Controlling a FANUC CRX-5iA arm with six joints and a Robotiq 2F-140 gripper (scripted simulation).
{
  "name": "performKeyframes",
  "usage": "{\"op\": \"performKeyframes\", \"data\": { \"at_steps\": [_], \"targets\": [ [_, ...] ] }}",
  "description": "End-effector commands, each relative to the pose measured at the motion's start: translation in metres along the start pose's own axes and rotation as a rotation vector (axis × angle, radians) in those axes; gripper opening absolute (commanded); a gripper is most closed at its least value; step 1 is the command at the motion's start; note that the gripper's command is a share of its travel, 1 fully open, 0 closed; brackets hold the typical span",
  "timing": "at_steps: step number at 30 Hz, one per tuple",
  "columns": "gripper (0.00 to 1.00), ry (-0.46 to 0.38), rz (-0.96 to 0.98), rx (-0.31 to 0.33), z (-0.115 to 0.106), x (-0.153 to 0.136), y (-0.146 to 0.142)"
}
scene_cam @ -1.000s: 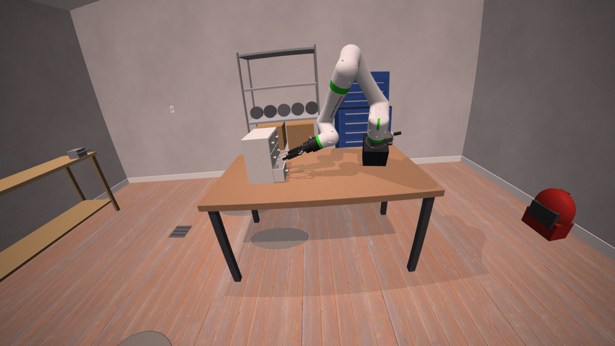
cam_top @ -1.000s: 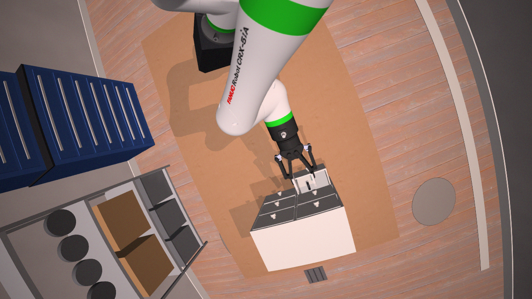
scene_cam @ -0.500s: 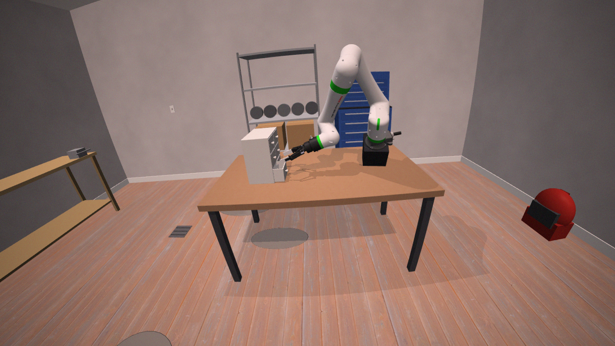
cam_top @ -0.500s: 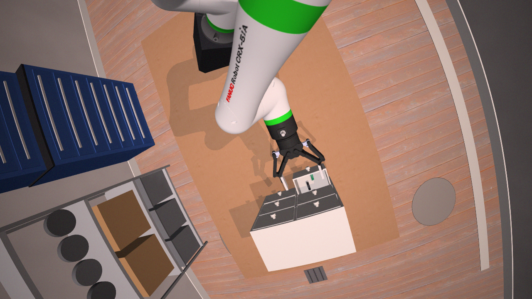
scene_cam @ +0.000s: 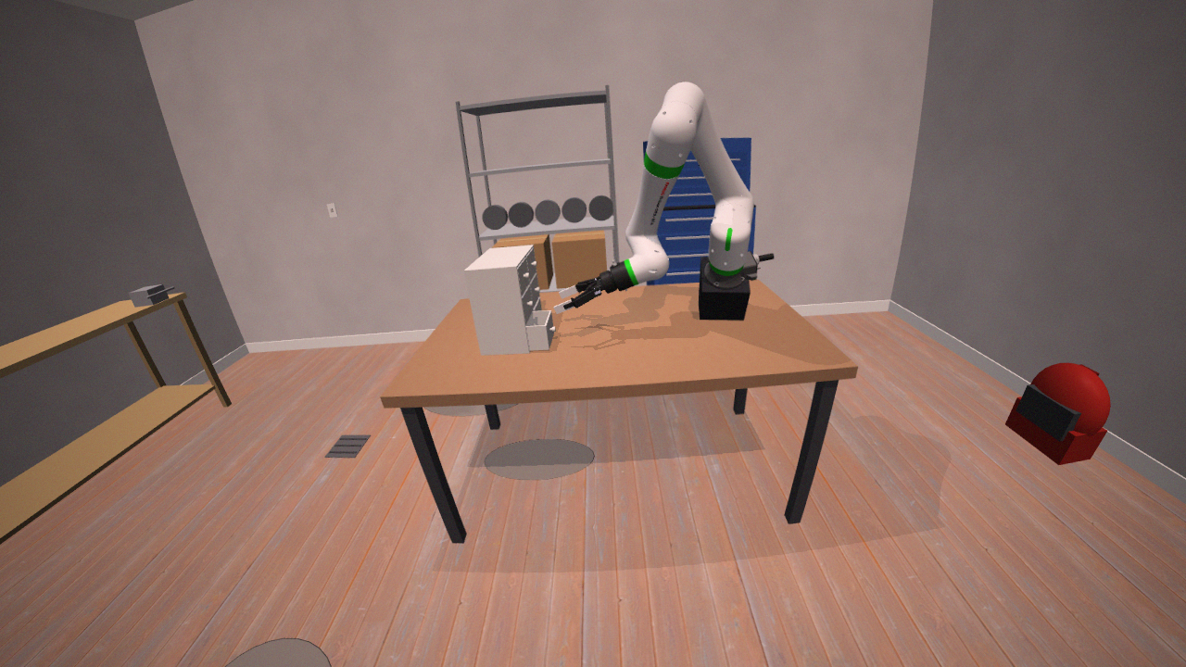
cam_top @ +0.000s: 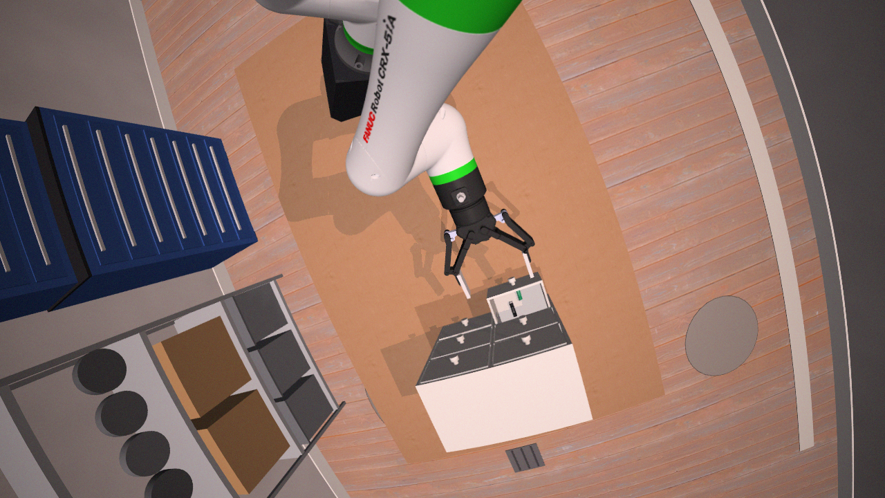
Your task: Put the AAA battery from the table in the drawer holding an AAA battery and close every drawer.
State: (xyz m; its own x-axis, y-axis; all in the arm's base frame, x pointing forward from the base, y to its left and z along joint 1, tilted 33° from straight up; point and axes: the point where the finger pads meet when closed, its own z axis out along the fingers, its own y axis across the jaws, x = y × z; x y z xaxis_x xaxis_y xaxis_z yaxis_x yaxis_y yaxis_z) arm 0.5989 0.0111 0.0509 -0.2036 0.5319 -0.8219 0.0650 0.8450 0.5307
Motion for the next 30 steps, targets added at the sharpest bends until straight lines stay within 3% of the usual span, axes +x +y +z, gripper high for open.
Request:
{"op": "performKeyframes", "data": {
  "at_steps": [1,4,10,16,30],
  "targets": [
    [1.00,0.001,0.000,-0.001,-0.030,0.009,0.001],
    [1.00,0.001,0.000,-0.001,-0.037,0.011,0.001],
    [1.00,0.001,0.000,-0.001,-0.075,0.023,0.001],
    [1.00,0.001,0.000,-0.001,-0.100,0.030,0.001],
    [1.00,0.001,0.000,-0.001,-0.117,0.035,0.001]
  ]
}}
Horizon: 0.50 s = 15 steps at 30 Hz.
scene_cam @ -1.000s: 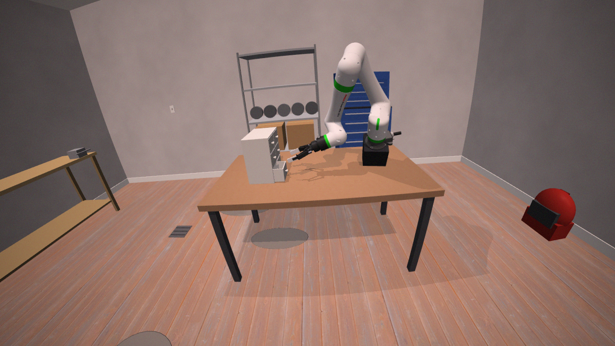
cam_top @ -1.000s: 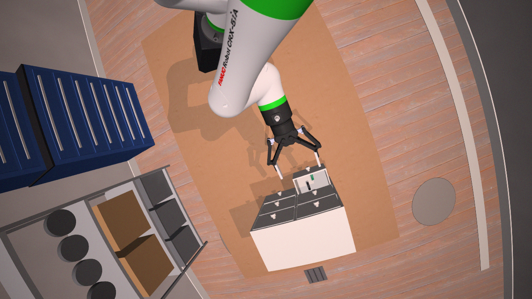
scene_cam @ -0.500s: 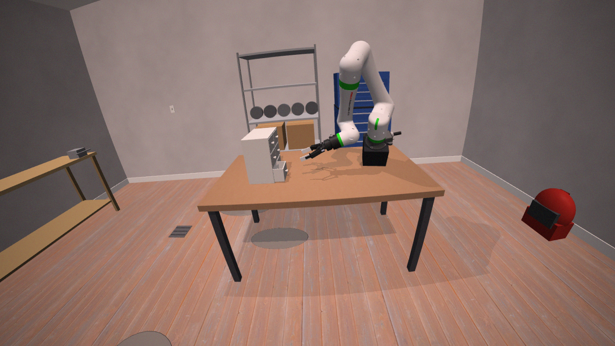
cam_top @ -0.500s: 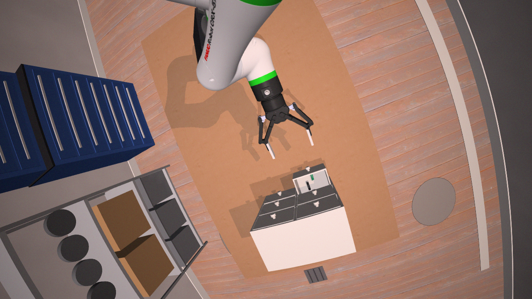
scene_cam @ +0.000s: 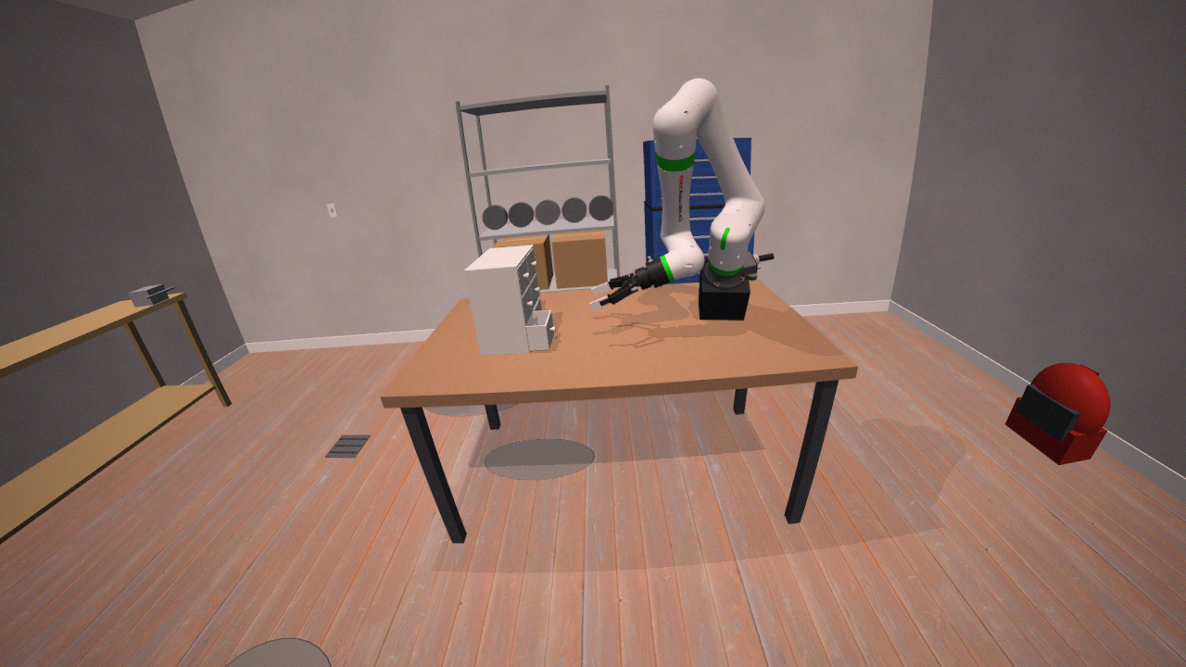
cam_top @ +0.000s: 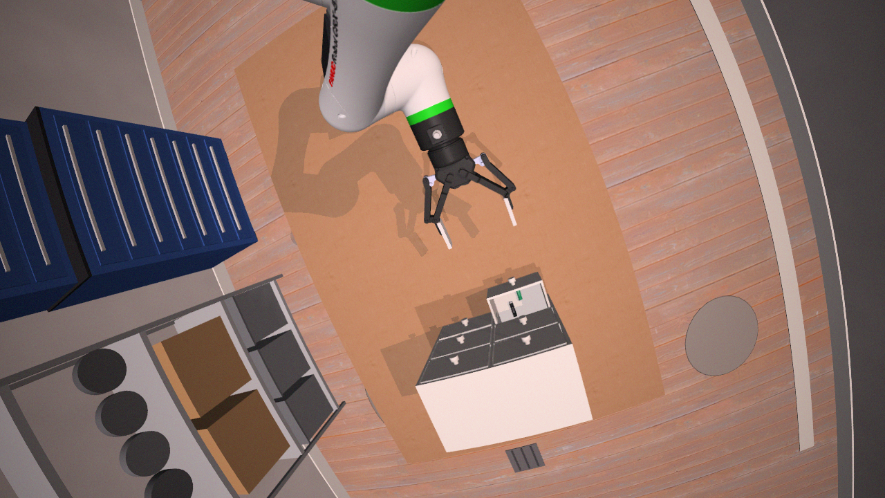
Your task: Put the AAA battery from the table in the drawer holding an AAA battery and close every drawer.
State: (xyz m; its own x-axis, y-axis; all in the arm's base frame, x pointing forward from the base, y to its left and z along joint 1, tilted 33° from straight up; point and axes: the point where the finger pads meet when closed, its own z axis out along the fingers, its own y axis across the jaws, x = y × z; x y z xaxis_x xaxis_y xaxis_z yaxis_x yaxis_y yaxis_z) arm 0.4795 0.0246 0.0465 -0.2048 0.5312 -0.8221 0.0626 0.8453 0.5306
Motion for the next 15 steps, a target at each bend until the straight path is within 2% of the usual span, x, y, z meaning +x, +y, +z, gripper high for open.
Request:
{"op": "performKeyframes", "data": {
  "at_steps": [1,15],
  "targets": [
    [1.00,-0.001,0.001,0.001,-0.0020,0.0003,-0.0006],
    [1.00,0.005,0.001,0.000,-0.0020,0.0003,-0.0002]
  ]
}}
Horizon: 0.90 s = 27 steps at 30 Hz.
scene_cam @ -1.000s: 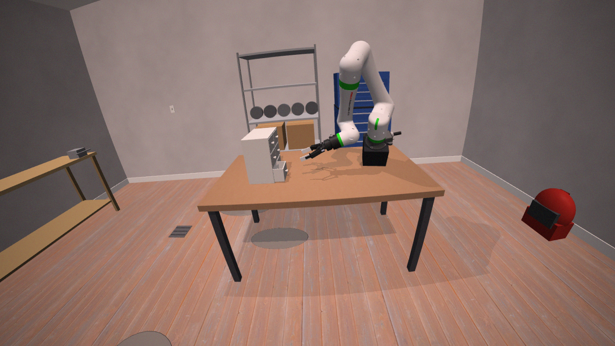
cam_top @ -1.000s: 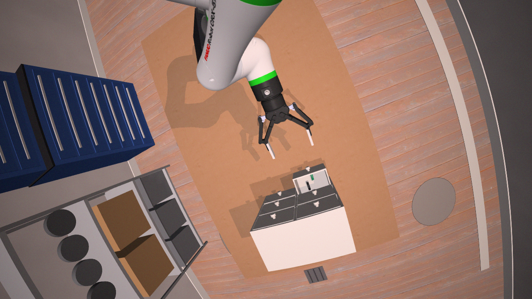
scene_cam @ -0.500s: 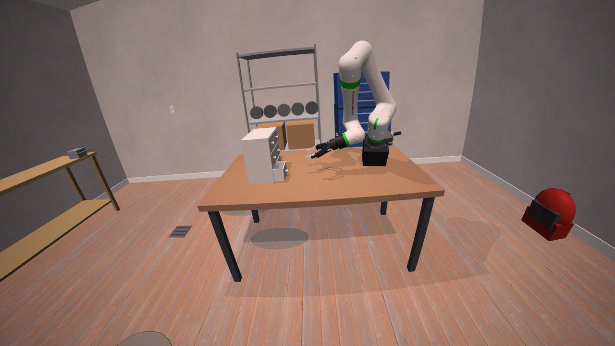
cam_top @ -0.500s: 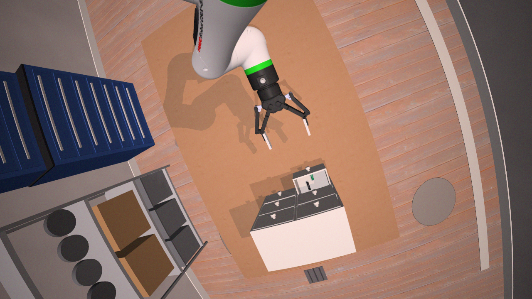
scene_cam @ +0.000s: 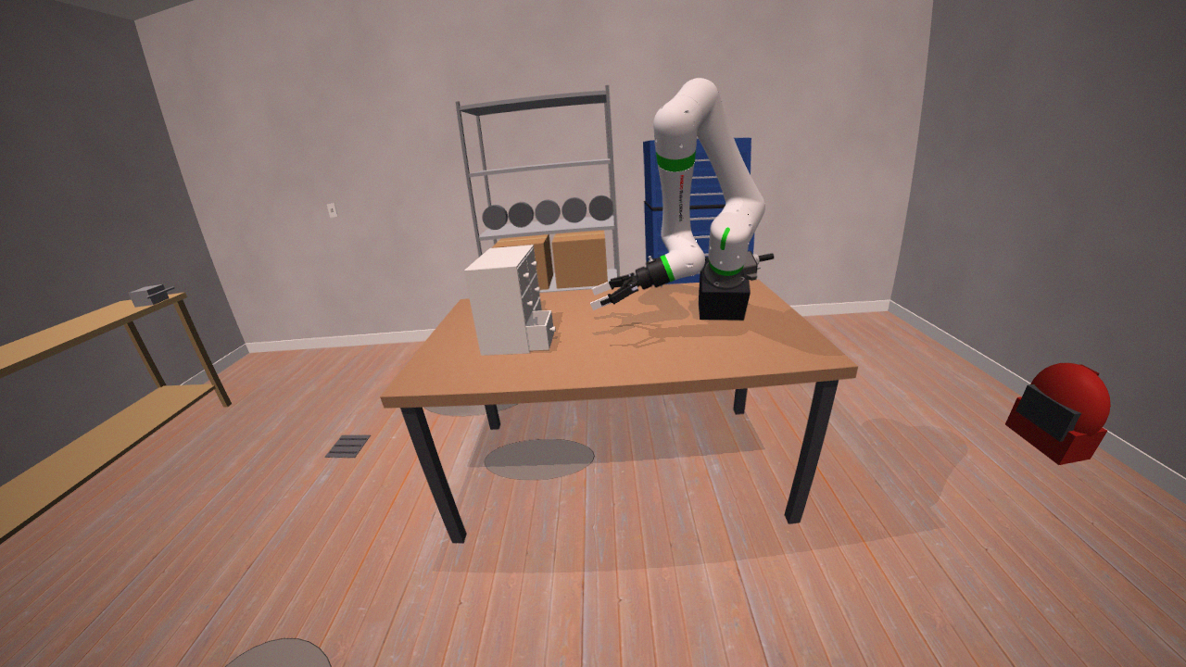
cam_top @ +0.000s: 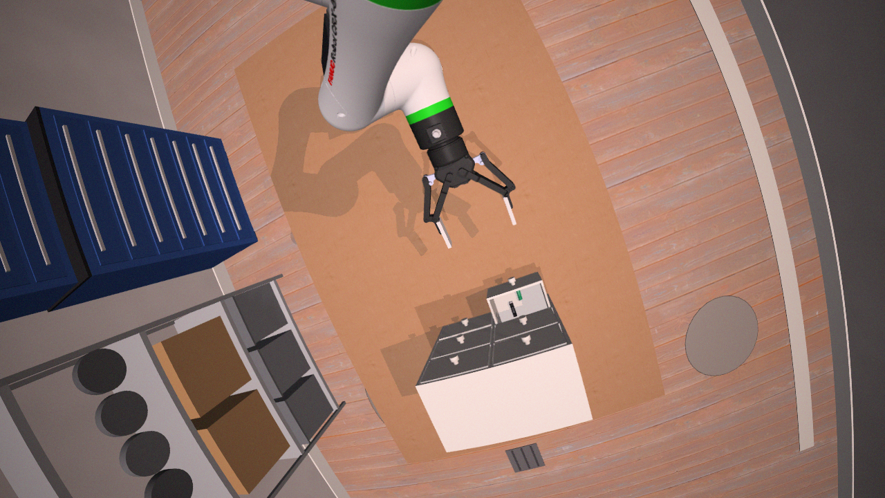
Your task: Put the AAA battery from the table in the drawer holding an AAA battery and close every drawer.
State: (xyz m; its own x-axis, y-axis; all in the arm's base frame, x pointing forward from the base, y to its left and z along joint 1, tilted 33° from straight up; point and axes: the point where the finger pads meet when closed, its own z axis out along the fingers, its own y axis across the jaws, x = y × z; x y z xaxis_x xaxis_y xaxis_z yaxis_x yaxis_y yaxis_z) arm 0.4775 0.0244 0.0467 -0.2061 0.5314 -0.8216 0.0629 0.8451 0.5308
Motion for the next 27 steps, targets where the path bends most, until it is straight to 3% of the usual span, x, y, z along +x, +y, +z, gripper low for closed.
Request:
{"op": "performKeyframes", "data": {
  "at_steps": [1,14,27],
  "targets": [
    [1.00,0.005,0.001,-0.001,0.0000,0.0001,0.0001],
    [1.00,0.044,0.001,0.000,-0.0005,-0.0011,-0.0001],
    [1.00,0.141,0.001,0.000,-0.0016,-0.0038,-0.0001]
  ]
}}
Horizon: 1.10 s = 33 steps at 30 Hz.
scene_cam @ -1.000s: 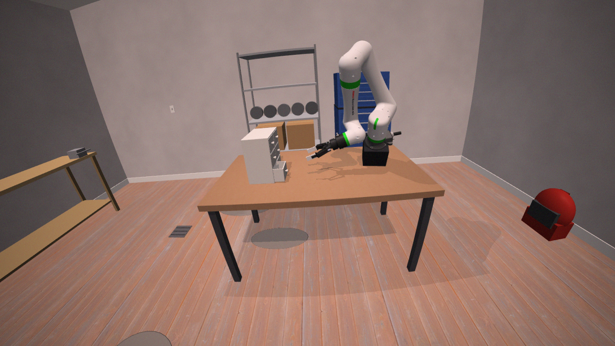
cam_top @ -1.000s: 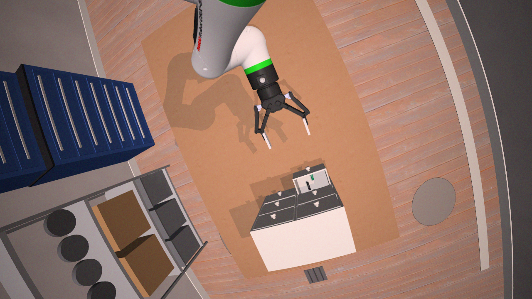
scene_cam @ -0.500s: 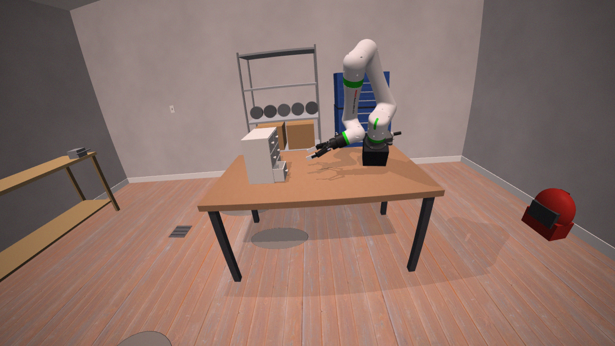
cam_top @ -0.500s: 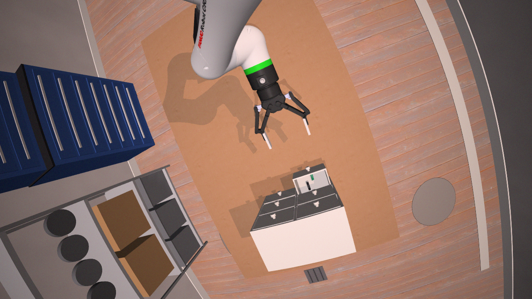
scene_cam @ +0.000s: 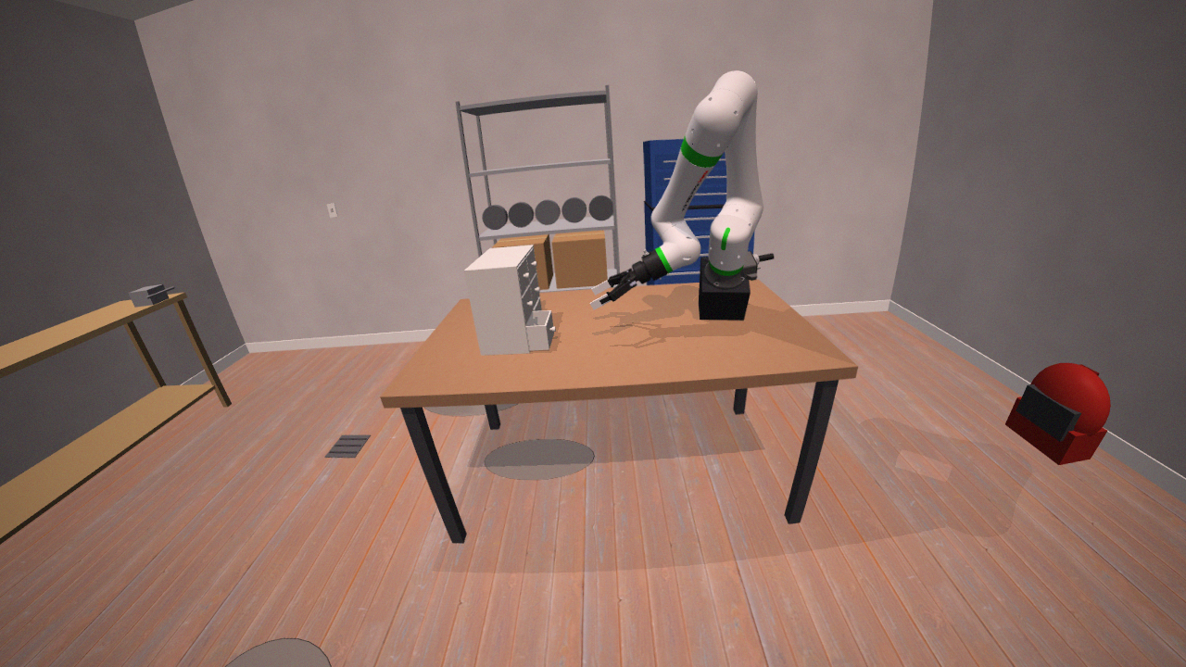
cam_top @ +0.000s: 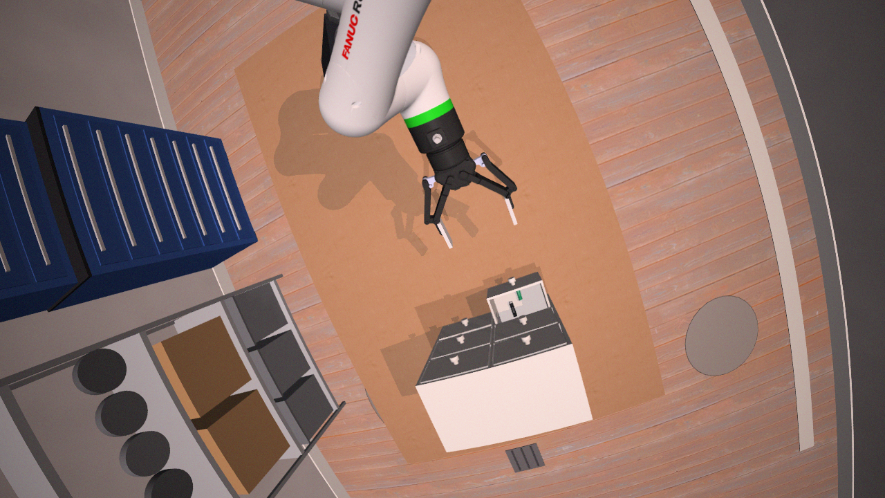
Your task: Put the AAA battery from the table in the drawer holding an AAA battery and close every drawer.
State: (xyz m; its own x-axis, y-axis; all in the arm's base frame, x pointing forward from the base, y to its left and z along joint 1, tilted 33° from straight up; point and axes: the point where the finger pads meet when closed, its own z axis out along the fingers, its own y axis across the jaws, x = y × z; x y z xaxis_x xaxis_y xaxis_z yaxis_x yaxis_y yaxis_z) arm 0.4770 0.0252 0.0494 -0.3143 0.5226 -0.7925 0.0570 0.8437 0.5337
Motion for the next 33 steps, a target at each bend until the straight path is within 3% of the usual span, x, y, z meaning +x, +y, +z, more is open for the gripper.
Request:
{"op": "performKeyframes", "data": {
  "at_steps": [1,17,33],
  "targets": [
    [1.00,0.041,0.000,0.006,-0.001,-0.002,-0.002],
    [1.00,0.236,0.000,0.007,-0.004,-0.008,-0.002],
    [1.00,0.493,0.001,0.007,-0.008,-0.016,-0.002]
  ]
}}
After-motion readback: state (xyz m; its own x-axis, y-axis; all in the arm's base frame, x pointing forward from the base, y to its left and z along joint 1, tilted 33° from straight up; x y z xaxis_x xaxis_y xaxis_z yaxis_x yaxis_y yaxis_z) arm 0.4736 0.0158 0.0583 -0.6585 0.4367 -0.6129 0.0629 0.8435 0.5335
